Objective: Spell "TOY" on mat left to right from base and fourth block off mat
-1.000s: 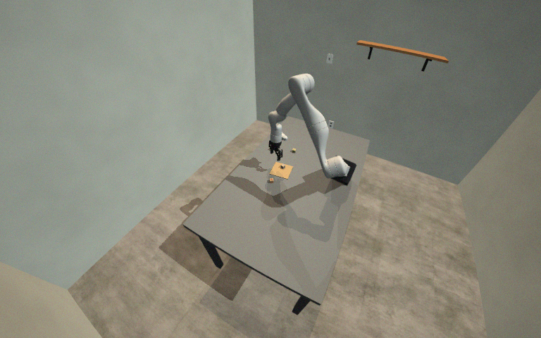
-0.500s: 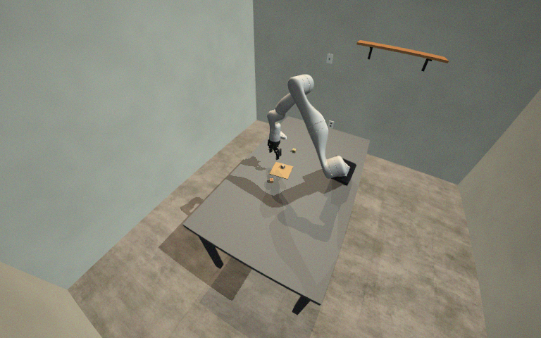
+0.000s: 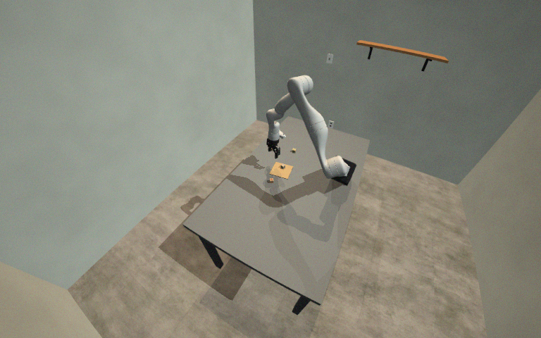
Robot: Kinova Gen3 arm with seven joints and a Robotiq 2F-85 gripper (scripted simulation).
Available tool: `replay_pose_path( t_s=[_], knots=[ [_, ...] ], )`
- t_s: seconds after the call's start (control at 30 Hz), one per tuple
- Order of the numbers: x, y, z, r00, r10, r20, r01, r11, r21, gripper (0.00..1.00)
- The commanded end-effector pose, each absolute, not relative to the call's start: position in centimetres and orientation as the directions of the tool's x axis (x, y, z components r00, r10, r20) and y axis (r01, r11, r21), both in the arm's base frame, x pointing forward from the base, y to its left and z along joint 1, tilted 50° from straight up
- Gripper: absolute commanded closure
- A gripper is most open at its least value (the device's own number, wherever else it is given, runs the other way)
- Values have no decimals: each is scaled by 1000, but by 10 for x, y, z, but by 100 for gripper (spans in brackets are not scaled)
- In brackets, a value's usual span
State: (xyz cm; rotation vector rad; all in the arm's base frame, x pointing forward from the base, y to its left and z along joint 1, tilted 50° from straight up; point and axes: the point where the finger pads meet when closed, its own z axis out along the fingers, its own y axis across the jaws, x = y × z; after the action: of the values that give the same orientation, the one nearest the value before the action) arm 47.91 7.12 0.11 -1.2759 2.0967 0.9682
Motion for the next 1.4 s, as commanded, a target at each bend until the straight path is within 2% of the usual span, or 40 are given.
replay_pose_path(
  t_s=[0.0,1.37],
  knots=[
    [481,71,0,-438,-543,-717,-898,310,314,0],
    [521,57,-16,-436,-533,-725,-898,310,312,0]
  ],
)
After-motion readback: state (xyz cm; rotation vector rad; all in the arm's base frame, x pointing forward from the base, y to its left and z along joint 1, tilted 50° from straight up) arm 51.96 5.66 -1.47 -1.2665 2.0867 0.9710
